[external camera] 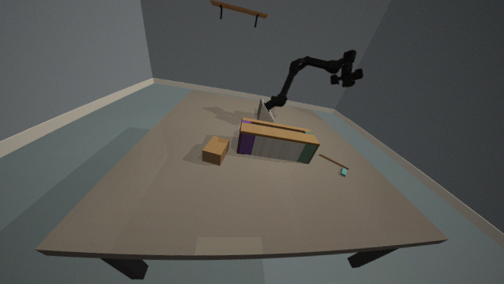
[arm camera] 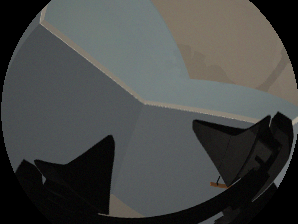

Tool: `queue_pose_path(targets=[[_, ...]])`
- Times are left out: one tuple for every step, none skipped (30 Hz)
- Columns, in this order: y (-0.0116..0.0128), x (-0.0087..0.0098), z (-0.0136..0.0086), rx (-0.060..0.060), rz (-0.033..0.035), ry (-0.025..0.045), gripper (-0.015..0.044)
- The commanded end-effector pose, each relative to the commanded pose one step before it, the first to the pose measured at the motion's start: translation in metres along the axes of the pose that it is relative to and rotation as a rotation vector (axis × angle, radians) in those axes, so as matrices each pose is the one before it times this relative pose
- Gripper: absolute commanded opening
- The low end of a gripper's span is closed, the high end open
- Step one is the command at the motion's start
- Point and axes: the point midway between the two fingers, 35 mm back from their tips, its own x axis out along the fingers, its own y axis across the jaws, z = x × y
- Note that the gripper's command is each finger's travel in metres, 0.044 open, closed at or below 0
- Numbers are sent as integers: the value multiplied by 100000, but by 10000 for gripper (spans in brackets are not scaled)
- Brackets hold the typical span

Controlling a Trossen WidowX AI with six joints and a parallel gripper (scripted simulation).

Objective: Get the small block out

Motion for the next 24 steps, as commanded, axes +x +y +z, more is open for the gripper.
queue_pose_path(targets=[[108,-12,250,-862,500,-595,400],[311,-44,757,-2592,1456,-1840,400],[467,-88,1288,-4343,2264,-3241,400],[465,-121,1597,-5270,2435,-4173,400],[346,-128,1641,-5309,2083,-4437,400],[222,-134,1675,-5346,1702,-4665,400],[95,-139,1700,-5380,1296,-4855,400],[-34,-139,1681,-5306,856,-4906,400],[-87,-71,962,-3041,298,-2848,400],[-134,-75,1001,-3178,160,-2995,400],[-220,-60,1002,-2494,-150,-2816,400],[-260,-61,996,-2501,-279,-2820,400],[-296,-61,978,-2481,-404,-2788,400],[-329,-60,956,-2453,-524,-2741,400],[-360,-59,928,-2414,-637,-2676,400],[-389,-58,903,-2383,-745,-2616,400],[-421,-57,885,-2373,-856,-2573,400],[-454,-57,870,-2374,-969,-2539,400],[-491,-57,862,-2396,-1092,-2520,400],[-527,-56,848,-2410,-1211,-2486,400],[-563,-56,835,-2428,-1333,-2450,400],[-602,-55,822,-2452,-1459,-2414,400],[-646,-62,802,-2368,-1590,-2386,400],[-694,-72,780,-2223,-1724,-2364,400]])
